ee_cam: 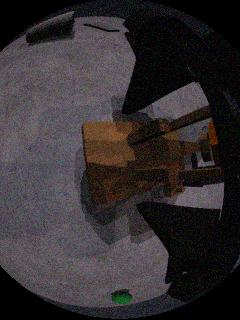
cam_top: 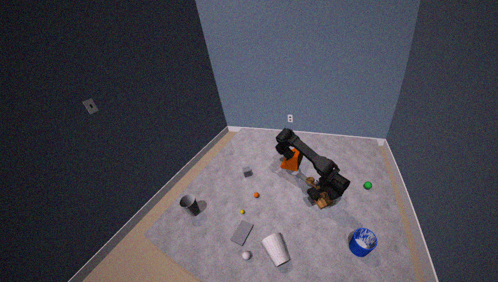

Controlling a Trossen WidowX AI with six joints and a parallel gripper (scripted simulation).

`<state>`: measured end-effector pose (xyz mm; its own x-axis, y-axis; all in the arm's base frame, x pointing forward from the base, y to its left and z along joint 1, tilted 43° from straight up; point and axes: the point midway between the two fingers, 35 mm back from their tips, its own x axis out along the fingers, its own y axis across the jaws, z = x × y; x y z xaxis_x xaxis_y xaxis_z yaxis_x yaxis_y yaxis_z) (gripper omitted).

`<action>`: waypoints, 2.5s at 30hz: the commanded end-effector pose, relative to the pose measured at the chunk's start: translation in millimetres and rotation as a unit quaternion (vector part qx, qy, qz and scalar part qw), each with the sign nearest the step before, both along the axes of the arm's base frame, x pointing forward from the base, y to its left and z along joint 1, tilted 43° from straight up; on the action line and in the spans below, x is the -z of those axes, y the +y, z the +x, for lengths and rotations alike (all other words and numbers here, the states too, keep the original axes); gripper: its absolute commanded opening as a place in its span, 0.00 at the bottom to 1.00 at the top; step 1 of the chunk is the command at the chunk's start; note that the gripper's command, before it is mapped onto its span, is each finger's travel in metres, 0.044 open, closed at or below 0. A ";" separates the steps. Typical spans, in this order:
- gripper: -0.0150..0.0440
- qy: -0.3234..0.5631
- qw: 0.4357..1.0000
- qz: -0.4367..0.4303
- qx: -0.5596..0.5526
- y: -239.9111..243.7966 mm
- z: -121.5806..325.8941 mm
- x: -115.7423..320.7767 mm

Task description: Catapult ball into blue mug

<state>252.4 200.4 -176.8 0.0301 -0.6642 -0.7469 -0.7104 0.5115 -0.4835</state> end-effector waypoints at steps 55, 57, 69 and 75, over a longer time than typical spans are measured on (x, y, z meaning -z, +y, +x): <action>0.25 0.001 1.000 -0.004 -0.002 -0.3 0.7 -1.6; 0.25 0.001 1.000 -0.004 -0.002 -2.7 0.6 0.6; 0.52 -0.001 1.000 -0.001 0.002 1.1 1.5 -1.8; 0.79 -0.001 1.000 -0.001 0.002 1.1 1.5 -1.8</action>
<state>253.6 200.7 -175.3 0.0275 -0.6673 -0.7443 -0.7088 0.5120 -0.4853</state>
